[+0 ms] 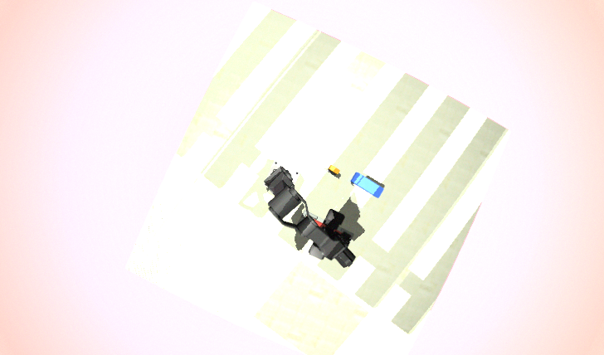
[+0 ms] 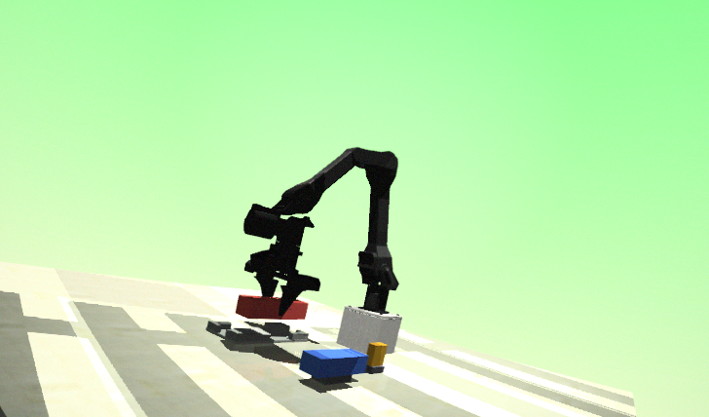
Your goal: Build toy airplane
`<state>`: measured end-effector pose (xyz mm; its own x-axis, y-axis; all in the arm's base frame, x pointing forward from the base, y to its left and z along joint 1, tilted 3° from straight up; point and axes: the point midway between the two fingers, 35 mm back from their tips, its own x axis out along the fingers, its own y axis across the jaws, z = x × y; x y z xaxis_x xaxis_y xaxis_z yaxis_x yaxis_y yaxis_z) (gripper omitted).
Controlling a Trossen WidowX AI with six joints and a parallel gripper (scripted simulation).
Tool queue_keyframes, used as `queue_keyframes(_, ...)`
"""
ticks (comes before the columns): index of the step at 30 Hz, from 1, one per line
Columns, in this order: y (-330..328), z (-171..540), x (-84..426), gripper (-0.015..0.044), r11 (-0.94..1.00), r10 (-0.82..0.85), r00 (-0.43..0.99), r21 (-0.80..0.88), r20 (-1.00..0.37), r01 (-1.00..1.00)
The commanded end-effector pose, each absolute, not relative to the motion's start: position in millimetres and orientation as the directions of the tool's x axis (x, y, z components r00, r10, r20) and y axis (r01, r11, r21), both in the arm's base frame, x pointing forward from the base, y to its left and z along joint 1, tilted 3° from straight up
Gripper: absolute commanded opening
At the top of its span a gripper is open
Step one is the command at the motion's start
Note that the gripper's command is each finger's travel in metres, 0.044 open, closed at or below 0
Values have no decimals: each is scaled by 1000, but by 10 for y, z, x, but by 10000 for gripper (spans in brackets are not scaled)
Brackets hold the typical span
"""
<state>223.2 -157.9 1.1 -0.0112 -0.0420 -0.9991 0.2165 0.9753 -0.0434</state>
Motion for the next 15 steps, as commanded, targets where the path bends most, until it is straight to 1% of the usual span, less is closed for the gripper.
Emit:
queue_keyframes(1, -1595, -42, 2239, 197, 976, -48, -9, -48, -999, 214)
queue_keyframes(15, -1606, -262, 2229, 197, 976, -48, -9, -48, -999, 214)
